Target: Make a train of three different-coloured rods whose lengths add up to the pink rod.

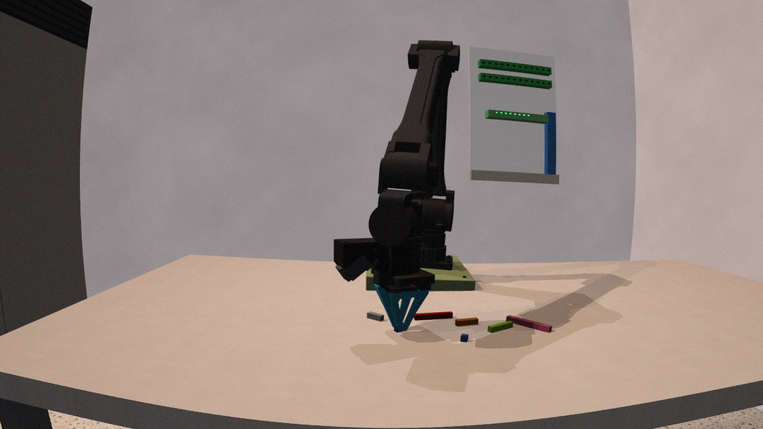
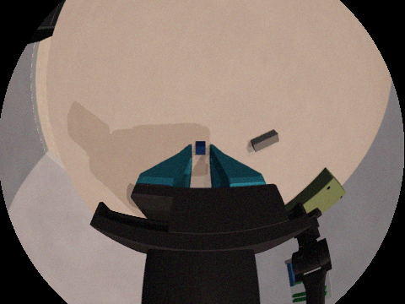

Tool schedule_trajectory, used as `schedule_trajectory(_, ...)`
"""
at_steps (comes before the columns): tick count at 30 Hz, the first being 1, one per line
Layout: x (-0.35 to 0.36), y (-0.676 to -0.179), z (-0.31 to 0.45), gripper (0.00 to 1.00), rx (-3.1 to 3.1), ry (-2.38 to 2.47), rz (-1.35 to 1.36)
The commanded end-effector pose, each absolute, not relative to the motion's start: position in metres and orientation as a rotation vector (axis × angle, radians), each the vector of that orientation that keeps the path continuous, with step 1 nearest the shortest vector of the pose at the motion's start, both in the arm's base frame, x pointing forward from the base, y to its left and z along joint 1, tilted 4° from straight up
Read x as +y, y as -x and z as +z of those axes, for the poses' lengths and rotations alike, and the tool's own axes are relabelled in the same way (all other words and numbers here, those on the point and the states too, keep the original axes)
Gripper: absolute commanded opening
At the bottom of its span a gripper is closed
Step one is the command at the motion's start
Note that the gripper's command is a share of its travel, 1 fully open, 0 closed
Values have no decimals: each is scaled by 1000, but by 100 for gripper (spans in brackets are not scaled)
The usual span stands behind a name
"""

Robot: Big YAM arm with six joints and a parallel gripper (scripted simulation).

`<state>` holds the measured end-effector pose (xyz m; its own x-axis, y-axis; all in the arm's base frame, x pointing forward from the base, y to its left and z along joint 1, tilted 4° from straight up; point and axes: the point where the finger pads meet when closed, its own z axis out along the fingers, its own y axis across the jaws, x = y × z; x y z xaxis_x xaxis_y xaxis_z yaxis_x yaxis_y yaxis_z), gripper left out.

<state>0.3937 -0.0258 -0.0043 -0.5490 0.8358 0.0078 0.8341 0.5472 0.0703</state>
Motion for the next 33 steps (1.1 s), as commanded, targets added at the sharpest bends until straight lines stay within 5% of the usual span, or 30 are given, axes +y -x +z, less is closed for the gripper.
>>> schedule_trajectory(1,-23,-396,-4,23,2732,-1471,101)
schedule_trajectory(33,-34,-411,99,23,2682,-1439,134)
